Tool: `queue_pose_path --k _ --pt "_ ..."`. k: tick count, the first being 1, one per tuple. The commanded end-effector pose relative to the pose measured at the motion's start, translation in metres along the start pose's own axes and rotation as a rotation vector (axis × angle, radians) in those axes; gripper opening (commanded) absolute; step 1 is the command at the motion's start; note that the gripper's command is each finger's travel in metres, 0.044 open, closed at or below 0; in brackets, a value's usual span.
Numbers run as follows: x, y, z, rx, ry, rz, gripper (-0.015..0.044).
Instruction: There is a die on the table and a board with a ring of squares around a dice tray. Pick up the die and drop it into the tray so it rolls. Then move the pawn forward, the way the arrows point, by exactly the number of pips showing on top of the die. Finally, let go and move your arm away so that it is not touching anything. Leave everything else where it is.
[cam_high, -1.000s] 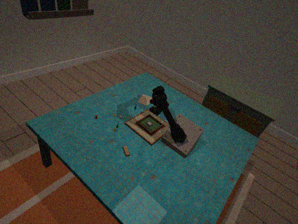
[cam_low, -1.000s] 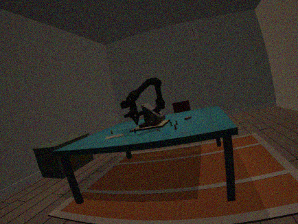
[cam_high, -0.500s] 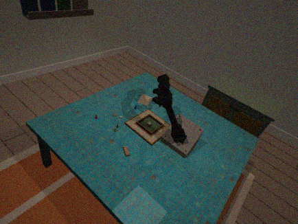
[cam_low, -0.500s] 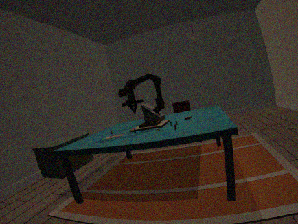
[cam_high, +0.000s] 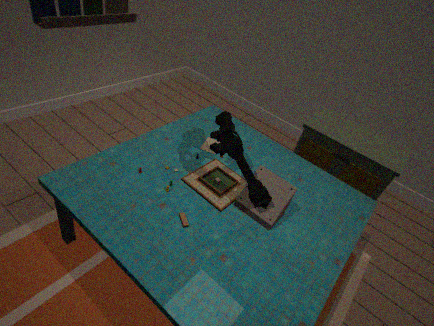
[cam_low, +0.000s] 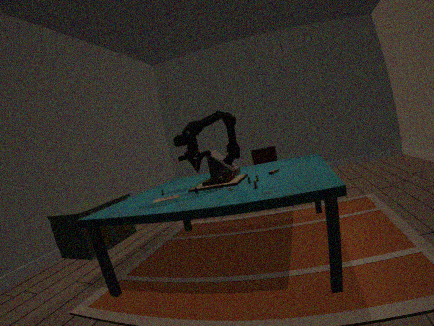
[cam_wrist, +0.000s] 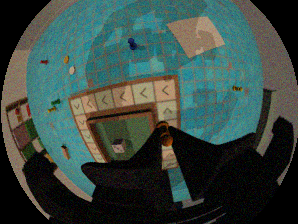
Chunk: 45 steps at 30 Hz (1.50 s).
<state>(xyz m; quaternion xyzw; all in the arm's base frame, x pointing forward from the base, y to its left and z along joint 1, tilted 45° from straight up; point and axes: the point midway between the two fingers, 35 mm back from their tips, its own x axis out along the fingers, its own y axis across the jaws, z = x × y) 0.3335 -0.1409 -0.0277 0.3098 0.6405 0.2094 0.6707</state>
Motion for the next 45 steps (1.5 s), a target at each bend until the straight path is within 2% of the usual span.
queue_pose_path --k 1,5,11,18,36,45 --pt "0.018 0.011 0.019 0.005 -0.001 0.006 0.0" --pt "0.034 0.022 0.035 -0.007 -0.003 0.015 0.0" --pt "0.041 0.023 0.036 -0.008 -0.004 0.015 0.0" --pt "0.069 0.024 0.036 -0.008 -0.004 0.016 0.0" --pt "0.087 0.024 0.036 -0.008 -0.004 0.017 0.0" --pt "0.08 0.024 0.038 -0.016 -0.01 0.01 0.0236"
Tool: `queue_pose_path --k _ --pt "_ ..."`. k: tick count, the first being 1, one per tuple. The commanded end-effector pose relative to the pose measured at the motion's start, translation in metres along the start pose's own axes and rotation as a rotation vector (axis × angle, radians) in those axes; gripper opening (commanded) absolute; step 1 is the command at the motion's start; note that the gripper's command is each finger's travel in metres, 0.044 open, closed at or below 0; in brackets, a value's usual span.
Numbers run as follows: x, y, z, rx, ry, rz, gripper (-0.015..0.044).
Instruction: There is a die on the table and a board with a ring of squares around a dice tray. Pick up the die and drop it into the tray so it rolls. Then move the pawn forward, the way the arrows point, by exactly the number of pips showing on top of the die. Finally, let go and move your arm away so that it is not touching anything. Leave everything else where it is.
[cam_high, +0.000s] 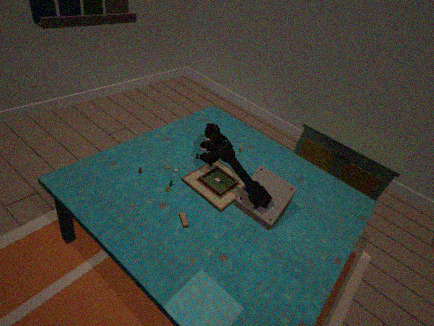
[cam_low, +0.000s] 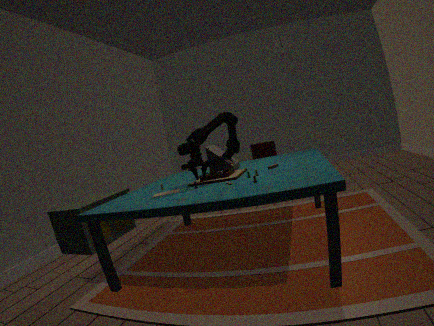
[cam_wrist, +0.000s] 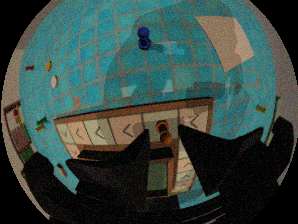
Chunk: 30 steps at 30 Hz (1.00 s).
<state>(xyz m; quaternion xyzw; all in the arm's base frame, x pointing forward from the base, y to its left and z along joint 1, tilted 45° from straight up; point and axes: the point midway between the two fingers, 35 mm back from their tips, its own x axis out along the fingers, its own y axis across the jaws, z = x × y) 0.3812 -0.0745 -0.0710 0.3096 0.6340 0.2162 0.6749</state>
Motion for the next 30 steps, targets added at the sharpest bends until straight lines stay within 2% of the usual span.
queue_pose_path --k 1,5,8,12,17,22,23,30 --pt "-0.003 0.0 0.001 -0.002 0.0 -0.001 0.0263" --pt "-0.047 -0.001 0.0 0.006 0.006 0.003 0.0368" --pt "-0.05 -0.001 0.0 0.007 0.006 0.004 0.044" --pt "-0.066 0.003 -0.017 0.006 0.005 -0.002 0.044" --pt "-0.108 0.019 -0.084 0.002 0.007 -0.011 0.044" --pt "-0.13 0.043 -0.155 -0.005 0.012 -0.007 0.044" --pt "-0.124 0.028 -0.112 0.0 -0.007 -0.017 0.044" --pt "-0.124 0.028 -0.112 0.0 -0.007 -0.017 0.044"
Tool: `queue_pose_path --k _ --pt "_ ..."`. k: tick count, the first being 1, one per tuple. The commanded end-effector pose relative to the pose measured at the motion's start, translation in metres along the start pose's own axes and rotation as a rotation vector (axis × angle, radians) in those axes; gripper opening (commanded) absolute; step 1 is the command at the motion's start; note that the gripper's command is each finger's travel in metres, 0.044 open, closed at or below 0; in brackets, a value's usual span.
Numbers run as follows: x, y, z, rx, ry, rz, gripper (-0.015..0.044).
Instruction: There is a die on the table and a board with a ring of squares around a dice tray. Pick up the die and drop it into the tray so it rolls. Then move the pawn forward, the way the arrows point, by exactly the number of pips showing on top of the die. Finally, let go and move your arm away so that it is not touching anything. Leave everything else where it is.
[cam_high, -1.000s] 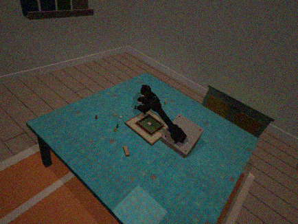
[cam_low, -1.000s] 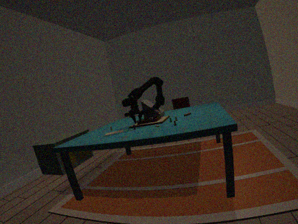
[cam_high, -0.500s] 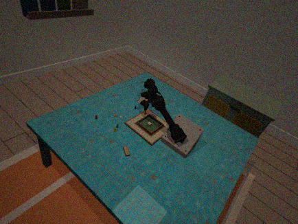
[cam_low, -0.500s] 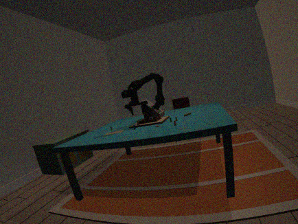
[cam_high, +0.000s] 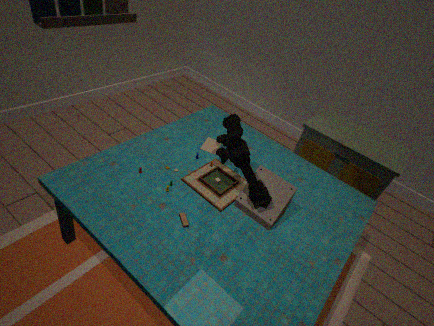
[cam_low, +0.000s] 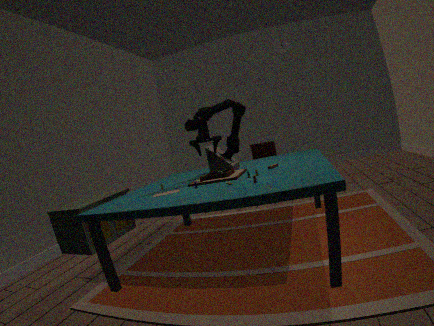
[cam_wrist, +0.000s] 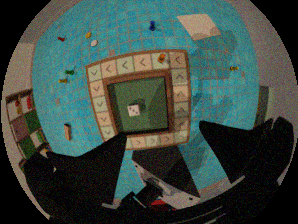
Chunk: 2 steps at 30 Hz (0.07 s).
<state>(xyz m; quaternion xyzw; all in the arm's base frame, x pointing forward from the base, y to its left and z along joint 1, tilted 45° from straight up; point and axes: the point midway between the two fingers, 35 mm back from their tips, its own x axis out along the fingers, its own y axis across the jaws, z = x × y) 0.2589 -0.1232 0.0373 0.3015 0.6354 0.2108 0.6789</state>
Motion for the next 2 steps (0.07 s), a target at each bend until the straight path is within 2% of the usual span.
queue_pose_path --k 1,2 --pt "-0.0004 -0.0003 0.0011 0.006 -0.003 0.003 0.044" --pt "-0.0004 -0.0003 0.0011 0.006 -0.003 0.003 0.044"
